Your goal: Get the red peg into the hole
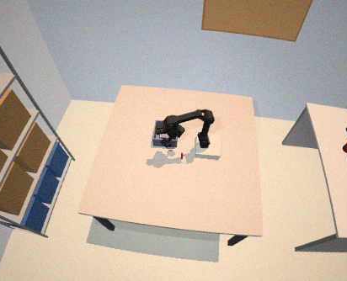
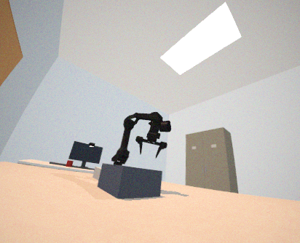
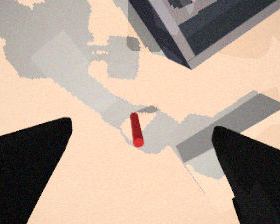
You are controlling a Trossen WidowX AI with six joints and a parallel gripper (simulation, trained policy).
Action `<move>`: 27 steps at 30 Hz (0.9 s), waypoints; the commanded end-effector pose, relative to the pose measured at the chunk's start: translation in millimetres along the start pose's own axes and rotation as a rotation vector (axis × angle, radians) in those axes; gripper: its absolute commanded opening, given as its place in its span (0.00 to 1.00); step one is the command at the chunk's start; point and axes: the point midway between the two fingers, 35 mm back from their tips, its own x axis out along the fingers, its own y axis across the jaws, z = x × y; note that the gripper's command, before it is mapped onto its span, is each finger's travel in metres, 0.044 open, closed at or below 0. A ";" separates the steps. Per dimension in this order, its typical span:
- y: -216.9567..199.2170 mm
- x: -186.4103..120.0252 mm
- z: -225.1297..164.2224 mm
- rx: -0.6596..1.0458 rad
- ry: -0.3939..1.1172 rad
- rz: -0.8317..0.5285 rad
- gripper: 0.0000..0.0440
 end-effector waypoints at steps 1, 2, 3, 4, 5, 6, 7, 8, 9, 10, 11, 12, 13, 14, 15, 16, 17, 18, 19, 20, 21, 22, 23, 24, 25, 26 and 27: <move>-2.2 9.8 -14.9 0.031 0.011 -0.058 1.00; -2.4 13.4 -19.8 0.040 0.014 -0.075 1.00; -2.6 17.1 -24.4 0.048 0.016 -0.092 1.00; -2.7 20.9 -28.9 0.055 0.017 -0.107 1.00; -2.7 24.7 -33.1 0.061 0.017 -0.121 1.00; -2.6 28.6 -37.1 0.067 0.016 -0.134 1.00; -2.4 32.6 -40.8 0.072 0.015 -0.146 1.00; -2.1 36.6 -44.3 0.077 0.012 -0.156 1.00; -1.8 40.7 -47.5 0.080 0.009 -0.166 1.00; -1.5 45.0 -50.4 0.082 0.006 -0.174 1.00; -1.1 49.3 -53.1 0.084 0.001 -0.181 1.00; -0.6 53.7 -55.5 0.086 -0.003 -0.187 1.00; -0.1 58.1 -57.7 0.087 -0.008 -0.192 1.00; 0.4 62.5 -59.6 0.087 -0.014 -0.196 1.00; 0.9 67.0 -61.3 0.087 -0.020 -0.200 1.00; 1.5 71.6 -62.7 0.087 -0.026 -0.202 1.00; 2.1 76.2 -63.9 0.086 -0.033 -0.204 1.00; 2.7 80.8 -65.0 0.084 -0.040 -0.204 1.00; 3.4 85.4 -65.8 0.083 -0.047 -0.204 1.00; 4.0 90.0 -66.5 0.081 -0.054 -0.204 1.00; 4.6 94.7 -67.1 0.078 -0.062 -0.203 1.00; 5.1 99.3 -67.5 0.076 -0.070 -0.201 1.00; 5.7 103.9 -67.8 0.072 -0.078 -0.199 1.00; 6.1 108.4 -68.0 0.069 -0.086 -0.196 1.00; 6.6 112.9 -68.1 0.066 -0.093 -0.193 1.00; 7.0 117.2 -68.1 0.062 -0.101 -0.190 1.00; 7.4 121.5 -68.0 0.058 -0.108 -0.186 1.00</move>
